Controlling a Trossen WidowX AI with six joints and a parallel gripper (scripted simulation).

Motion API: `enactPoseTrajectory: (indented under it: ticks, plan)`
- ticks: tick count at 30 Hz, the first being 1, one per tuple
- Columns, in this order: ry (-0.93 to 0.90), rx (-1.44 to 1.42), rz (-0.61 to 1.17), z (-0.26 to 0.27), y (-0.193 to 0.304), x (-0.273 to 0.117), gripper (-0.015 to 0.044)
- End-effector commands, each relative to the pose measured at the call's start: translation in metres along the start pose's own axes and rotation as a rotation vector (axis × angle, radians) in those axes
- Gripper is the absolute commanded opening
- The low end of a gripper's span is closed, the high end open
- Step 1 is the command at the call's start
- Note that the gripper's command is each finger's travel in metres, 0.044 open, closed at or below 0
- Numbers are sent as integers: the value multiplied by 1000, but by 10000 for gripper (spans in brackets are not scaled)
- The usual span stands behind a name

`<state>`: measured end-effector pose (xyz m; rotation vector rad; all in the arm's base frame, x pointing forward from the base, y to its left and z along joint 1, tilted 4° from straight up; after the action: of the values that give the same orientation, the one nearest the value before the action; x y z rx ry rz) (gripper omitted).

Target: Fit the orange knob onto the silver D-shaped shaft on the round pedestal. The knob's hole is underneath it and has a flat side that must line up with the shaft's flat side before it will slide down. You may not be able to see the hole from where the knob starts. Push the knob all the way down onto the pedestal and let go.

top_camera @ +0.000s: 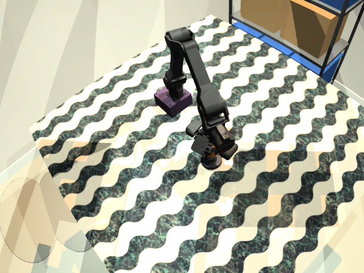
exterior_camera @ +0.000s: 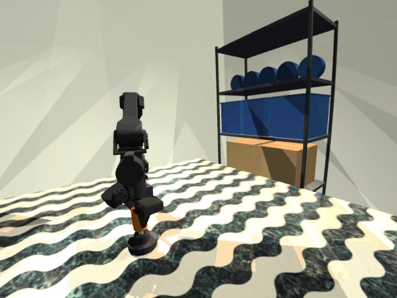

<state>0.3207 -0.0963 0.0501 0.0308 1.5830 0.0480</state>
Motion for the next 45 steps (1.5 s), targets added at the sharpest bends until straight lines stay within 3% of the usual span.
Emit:
enactPoseTrajectory:
  ticks: [1,16,23,45]
  plan:
    - [-1,6,0,-1,0,1,0]
    - [-1,14,0,-5,2,-3,0]
    - [-1,215,0,-5,1,-5,0]
    - [-1,215,0,0,0,1,0]
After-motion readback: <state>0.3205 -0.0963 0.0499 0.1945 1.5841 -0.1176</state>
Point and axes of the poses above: the point midway between the two fingers, 35 mm back from their tips, its own x axis out along the fingers, its own z axis across the jaws, y = z × x, the point moved 2 cm from there along -x, back along the fingers, and after that the axes turned 8 degrees about x, right-handed, at the moved point
